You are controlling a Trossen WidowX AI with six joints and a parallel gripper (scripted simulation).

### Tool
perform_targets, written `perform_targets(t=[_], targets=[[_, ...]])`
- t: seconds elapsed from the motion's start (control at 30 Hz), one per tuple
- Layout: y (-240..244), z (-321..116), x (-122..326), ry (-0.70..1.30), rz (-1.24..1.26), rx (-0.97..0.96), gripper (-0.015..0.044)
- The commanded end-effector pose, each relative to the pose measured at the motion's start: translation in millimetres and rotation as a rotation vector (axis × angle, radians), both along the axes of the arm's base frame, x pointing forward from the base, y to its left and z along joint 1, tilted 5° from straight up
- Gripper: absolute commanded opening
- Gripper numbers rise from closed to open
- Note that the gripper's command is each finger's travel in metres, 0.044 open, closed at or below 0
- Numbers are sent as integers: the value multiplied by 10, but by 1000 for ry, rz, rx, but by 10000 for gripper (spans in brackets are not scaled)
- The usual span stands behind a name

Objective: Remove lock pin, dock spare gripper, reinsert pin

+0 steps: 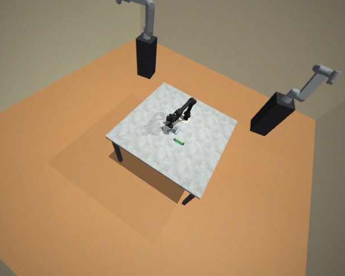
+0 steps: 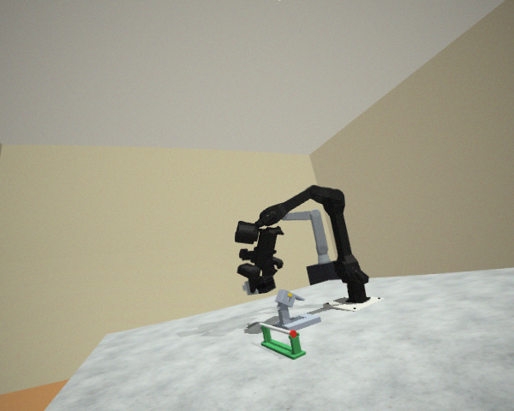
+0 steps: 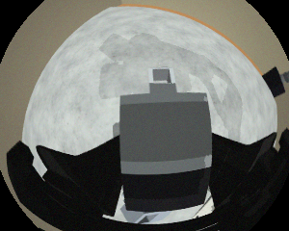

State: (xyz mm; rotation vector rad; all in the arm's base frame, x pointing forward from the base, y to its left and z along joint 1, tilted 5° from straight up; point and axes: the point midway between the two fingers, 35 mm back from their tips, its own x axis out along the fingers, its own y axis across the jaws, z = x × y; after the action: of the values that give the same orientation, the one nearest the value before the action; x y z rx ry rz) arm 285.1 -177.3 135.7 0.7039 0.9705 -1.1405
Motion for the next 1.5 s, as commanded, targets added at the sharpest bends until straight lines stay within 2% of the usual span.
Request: perform_targets(t=[0.0,0.7,1.47], targets=[[110,18,-33,66,89,-31,0],[684,61,-304,485,618,-176,0],[1092,265,-611,971,1197,-384,0]])
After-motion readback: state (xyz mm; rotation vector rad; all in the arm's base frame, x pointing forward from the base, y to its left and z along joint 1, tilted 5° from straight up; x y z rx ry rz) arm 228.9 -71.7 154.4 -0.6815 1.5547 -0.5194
